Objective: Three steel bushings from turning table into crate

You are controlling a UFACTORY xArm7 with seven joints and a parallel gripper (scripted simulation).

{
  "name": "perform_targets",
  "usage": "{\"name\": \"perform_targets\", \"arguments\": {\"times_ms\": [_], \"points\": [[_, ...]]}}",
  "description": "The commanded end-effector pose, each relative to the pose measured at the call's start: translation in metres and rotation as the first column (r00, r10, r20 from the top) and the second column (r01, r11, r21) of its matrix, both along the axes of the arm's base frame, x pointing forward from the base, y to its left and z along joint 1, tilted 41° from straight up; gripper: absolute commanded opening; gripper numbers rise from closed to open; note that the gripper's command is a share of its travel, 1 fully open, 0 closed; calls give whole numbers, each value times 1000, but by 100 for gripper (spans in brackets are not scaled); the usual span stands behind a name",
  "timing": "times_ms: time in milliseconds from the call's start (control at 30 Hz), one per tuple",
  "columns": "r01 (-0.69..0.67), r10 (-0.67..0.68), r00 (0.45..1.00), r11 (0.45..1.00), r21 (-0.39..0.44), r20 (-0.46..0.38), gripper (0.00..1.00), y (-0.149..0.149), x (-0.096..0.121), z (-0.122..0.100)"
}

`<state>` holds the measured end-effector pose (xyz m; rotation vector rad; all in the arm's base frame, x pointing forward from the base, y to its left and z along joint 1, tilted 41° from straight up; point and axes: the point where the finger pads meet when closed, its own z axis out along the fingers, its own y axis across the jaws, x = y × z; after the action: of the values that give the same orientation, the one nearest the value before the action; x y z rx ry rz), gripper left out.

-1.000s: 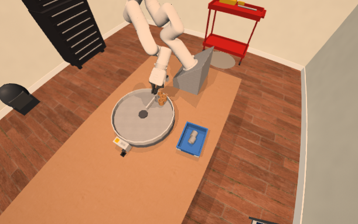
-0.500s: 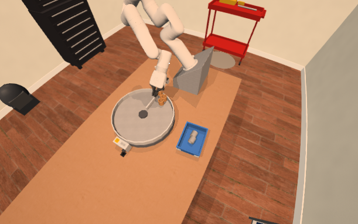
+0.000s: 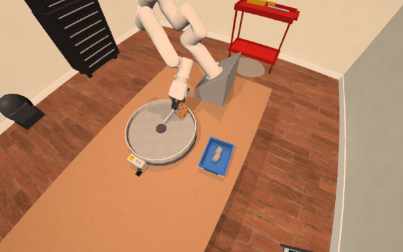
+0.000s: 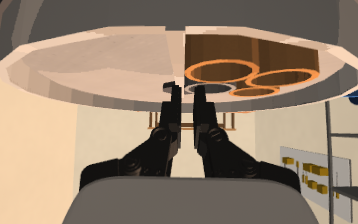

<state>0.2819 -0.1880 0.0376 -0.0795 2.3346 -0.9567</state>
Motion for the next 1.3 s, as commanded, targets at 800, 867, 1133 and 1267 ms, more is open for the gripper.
{"name": "perform_targets", "arguments": {"times_ms": [800,867,1133,1267], "points": [[-2,2,1000,1000,0,2,0,-3,0,-4],[-2,2,1000,1000,0,2,0,-3,0,-4],[-2,2,1000,1000,0,2,0,-3,0,-4],[-2,2,1000,1000,0,2,0,-3,0,-4]]}}
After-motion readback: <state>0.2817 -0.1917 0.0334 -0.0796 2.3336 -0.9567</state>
